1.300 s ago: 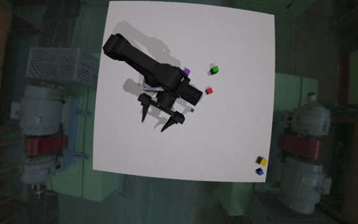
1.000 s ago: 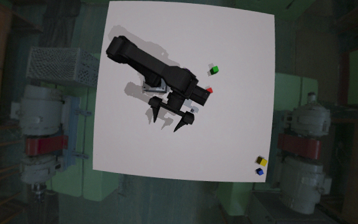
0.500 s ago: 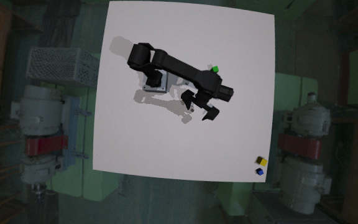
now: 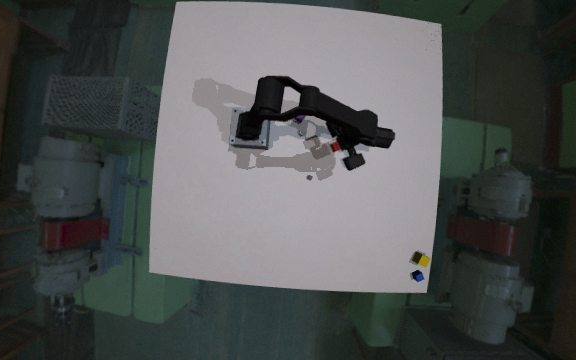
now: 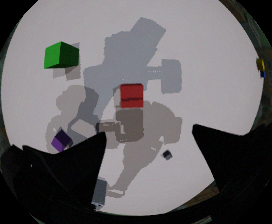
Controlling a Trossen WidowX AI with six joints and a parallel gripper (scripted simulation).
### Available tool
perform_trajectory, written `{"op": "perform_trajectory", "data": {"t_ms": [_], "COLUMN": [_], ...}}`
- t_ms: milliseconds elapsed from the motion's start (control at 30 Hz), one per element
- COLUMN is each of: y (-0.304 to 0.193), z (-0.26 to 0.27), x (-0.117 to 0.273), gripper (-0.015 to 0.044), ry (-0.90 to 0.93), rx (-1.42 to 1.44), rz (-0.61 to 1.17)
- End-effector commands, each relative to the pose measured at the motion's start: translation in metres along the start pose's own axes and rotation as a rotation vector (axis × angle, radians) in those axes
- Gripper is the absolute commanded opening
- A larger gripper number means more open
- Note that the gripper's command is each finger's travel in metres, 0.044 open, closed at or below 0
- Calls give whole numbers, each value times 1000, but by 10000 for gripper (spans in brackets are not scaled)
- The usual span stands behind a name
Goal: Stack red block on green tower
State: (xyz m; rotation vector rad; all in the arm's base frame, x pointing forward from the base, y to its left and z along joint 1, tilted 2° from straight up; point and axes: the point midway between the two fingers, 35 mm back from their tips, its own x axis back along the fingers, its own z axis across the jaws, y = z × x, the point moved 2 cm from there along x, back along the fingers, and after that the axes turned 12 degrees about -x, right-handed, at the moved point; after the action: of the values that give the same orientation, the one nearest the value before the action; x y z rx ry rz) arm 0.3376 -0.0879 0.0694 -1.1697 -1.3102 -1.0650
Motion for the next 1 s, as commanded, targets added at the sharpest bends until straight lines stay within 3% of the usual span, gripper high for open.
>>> {"op": "perform_trajectory", "data": {"t_ms": [0,267,500,967], "y": [14,15,16,18], "z": [13,14,17,19], "x": [-6,-11,-54,-67], "gripper": [440,440,440,440], "ry": [72,72,73,73], "rx": [-58,-58,-58,-58], "rz": [-27,-27,-27,-27]}}
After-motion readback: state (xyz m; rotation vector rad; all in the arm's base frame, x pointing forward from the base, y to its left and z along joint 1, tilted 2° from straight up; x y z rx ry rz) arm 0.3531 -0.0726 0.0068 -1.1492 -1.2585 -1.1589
